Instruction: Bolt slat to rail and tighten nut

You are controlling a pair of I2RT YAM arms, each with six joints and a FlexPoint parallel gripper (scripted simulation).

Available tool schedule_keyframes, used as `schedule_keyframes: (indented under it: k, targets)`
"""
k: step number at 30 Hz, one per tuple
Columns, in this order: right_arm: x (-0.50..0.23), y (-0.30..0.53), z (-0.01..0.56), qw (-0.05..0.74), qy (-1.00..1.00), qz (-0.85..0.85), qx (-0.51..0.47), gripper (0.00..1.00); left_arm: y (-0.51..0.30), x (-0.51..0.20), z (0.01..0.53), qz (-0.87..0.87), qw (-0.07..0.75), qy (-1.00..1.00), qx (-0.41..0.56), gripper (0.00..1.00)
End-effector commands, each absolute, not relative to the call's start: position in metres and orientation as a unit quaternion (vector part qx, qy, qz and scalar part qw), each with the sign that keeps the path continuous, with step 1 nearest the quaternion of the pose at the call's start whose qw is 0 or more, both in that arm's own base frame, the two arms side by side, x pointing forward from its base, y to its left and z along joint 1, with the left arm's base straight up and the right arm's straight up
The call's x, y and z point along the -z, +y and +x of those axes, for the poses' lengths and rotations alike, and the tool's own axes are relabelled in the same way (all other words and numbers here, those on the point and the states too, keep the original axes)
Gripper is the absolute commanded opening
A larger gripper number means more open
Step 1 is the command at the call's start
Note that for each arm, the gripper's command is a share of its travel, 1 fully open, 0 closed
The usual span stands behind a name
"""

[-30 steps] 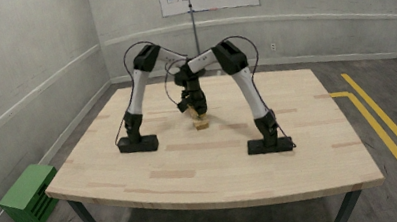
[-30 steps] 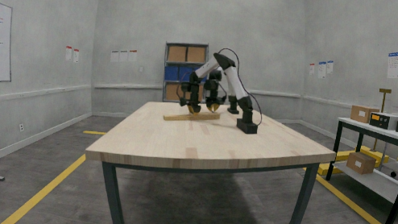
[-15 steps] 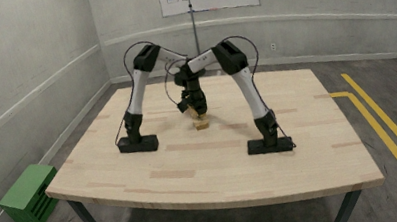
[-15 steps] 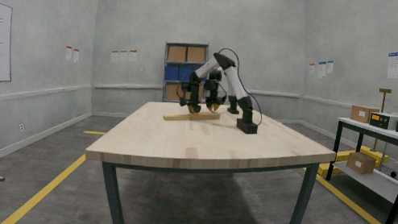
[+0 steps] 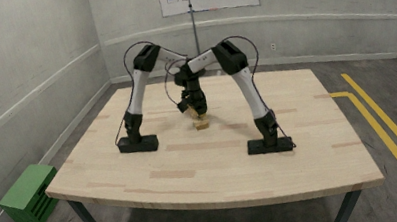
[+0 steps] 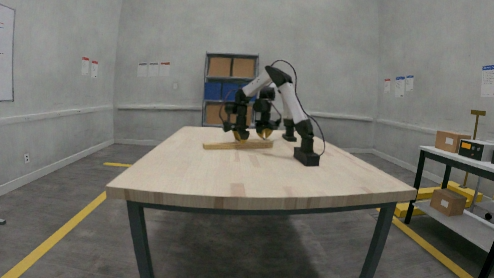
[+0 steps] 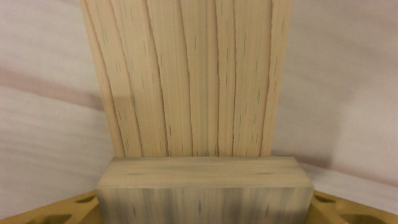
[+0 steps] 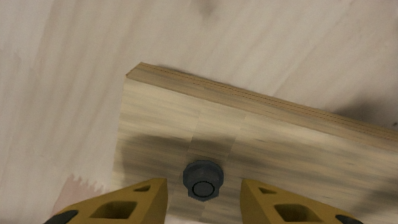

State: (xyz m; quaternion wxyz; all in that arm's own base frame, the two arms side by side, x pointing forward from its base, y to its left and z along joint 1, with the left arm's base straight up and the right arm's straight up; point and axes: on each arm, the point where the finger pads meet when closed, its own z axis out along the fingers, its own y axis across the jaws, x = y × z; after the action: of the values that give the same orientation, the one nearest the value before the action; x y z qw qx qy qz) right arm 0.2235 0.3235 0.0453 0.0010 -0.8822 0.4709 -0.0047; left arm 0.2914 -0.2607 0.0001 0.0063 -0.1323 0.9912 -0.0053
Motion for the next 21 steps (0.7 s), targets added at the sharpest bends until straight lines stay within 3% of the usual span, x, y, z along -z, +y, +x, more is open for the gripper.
schedule_keyframes:
  k: [1, 21]
  targets:
    - [-0.0472, 0.3265, 0.2232, 0.005, 0.466, -0.885, 0.0, 0.36, -0.2641, -0.0055, 0.2934, -0.132, 0.012, 0.991, 0.013, 0.67]
    - [-0.0423, 0.3266, 0.2233, 0.005, 0.466, -0.885, 0.0, 0.36, -0.2641, -0.0055, 0.2934, -0.132, 0.012, 0.991, 0.013, 0.67]
